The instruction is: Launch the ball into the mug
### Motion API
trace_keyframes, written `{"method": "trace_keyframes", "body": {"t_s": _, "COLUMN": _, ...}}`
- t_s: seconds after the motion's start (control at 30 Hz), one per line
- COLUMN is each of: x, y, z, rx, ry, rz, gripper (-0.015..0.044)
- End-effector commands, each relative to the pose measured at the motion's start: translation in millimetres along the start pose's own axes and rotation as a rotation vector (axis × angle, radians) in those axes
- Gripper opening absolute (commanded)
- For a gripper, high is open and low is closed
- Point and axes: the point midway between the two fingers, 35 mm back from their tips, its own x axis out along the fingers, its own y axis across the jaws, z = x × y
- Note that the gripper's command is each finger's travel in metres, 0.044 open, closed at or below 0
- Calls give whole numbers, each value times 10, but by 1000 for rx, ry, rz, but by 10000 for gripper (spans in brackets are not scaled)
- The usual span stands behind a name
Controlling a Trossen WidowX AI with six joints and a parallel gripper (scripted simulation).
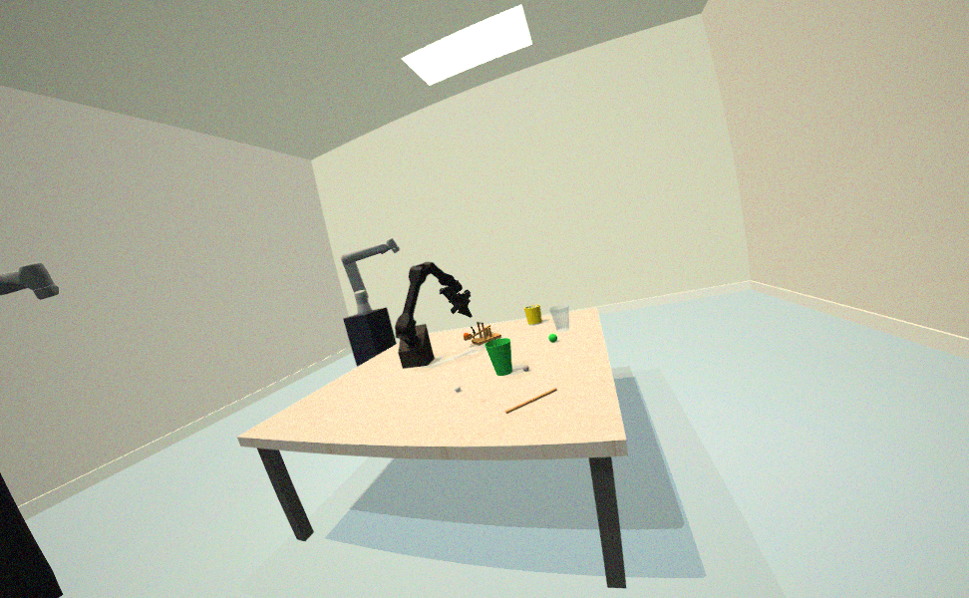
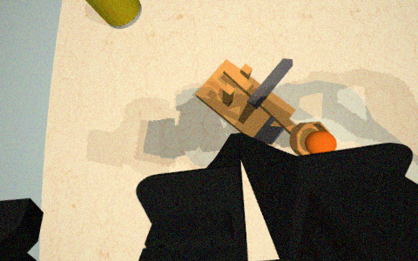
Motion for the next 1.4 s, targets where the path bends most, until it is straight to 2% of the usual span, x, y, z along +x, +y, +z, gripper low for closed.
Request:
{"method": "trace_keyframes", "body": {"t_s": 0.0, "x": -42, "y": -186, "z": -140, "rx": 75, "ry": -45, "rz": -63, "gripper": 0}}
{"method": "trace_keyframes", "body": {"t_s": 0.3, "x": -143, "y": -637, "z": -401, "rx": 258, "ry": -205, "rz": -179, "gripper": 0}}
{"method": "trace_keyframes", "body": {"t_s": 1.37, "x": 226, "y": -578, "z": -622, "rx": 262, "ry": -209, "rz": -181, "gripper": 0}}
